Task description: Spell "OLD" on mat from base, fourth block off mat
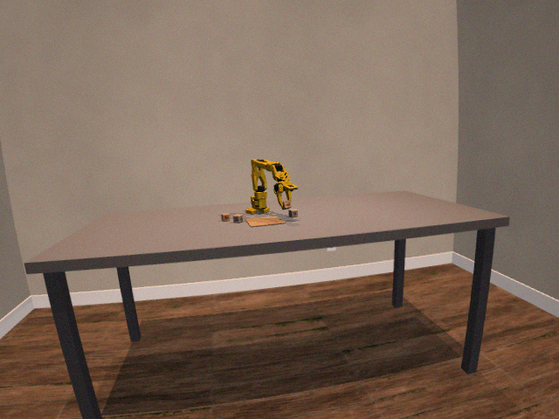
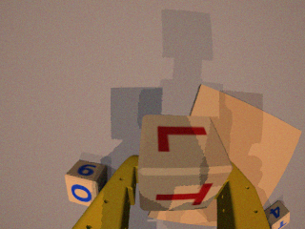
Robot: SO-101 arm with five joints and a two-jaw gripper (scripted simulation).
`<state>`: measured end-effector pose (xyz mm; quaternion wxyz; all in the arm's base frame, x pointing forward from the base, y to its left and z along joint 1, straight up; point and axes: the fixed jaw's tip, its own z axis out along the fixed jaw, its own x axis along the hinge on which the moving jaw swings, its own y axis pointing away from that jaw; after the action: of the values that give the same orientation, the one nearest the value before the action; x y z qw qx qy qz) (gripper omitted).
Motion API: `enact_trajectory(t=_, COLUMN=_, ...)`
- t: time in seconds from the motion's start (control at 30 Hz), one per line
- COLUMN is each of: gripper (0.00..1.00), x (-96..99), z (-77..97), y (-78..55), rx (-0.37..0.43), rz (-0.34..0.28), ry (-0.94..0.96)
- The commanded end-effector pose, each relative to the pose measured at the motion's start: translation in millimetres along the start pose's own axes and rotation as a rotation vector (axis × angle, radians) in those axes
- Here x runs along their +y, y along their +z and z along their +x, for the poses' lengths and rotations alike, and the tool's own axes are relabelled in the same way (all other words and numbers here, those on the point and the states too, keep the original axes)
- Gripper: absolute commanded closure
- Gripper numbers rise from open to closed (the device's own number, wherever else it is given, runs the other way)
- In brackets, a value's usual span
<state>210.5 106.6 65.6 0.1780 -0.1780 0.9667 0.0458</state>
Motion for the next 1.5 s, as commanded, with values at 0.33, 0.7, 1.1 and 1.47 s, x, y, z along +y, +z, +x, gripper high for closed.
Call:
enact_trajectory(t=0.33, gripper=1.00, x=-8.6, z=-13.5, y=-11.7, rx=-0.161, rz=0.005, ry=0.027)
enact_trajectory(t=0.7, gripper=1.00, x=-31.5, z=-13.1, y=-12.6, rx=-0.367, rz=0.048, ry=0.091)
enact_trajectory(t=1.1, gripper=1.00, x=-45.0, z=-9.7, y=-14.6, rx=-0.492, rz=0.083, ry=0.125)
enact_trajectory(t=1.47, gripper=1.00, x=-47.8, z=-10.8, y=-13.3, rx=-0.515, rz=0.091, ry=0.132)
